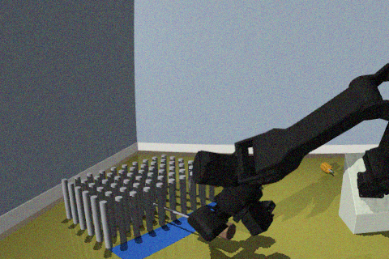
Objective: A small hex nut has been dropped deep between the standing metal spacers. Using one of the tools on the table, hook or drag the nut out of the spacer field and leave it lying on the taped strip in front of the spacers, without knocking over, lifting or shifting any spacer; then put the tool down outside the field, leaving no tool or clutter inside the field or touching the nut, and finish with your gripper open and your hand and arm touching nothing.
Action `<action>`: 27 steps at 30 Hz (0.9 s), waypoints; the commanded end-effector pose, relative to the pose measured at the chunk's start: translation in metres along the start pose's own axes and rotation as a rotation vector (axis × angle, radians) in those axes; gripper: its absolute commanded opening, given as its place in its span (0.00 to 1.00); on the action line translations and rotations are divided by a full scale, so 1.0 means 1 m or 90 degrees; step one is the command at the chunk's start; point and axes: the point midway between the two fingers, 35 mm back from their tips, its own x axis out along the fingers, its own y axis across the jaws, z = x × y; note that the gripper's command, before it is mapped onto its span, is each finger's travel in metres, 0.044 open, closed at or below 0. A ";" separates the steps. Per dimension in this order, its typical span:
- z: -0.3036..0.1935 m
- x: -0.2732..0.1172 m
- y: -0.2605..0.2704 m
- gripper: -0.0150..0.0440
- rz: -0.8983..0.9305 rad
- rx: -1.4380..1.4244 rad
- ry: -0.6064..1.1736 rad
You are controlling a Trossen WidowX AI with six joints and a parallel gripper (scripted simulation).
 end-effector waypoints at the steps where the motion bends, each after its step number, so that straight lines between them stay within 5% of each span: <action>1: -0.006 0.000 -0.001 0.25 -0.004 0.000 0.006; 27: -0.020 0.009 -0.001 0.25 -0.005 0.000 0.007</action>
